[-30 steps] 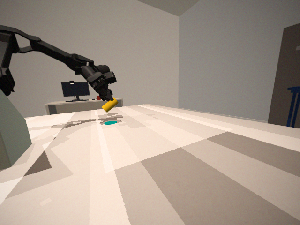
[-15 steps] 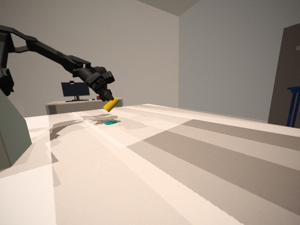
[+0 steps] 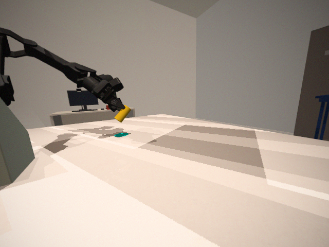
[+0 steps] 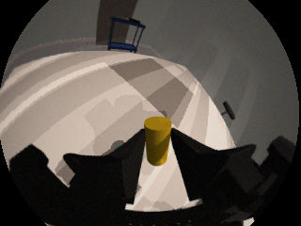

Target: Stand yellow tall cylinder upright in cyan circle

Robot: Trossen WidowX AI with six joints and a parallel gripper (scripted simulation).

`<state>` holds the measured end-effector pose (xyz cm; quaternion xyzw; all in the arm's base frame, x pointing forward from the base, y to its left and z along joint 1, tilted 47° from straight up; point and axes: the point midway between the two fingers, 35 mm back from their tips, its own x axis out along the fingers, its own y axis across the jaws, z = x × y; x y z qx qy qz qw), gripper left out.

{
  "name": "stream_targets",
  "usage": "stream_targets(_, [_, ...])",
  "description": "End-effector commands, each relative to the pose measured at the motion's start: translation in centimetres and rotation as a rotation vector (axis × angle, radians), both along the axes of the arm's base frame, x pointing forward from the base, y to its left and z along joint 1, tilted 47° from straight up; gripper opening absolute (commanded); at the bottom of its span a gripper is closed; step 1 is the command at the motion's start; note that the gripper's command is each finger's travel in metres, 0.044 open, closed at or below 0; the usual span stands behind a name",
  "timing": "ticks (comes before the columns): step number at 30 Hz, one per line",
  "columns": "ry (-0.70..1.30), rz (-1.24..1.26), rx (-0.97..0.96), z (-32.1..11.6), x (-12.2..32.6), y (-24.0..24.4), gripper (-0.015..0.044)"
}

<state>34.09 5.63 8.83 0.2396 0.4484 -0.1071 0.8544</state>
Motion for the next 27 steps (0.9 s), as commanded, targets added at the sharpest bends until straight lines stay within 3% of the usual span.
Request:
stream_targets(1, [-0.031, -0.024, -0.004, 0.3, 0.0, -0.1, 0.0105])
stream_targets(27, [-0.191, -0.123, -0.012, 1.3, -0.3, 0.1, 0.0105])
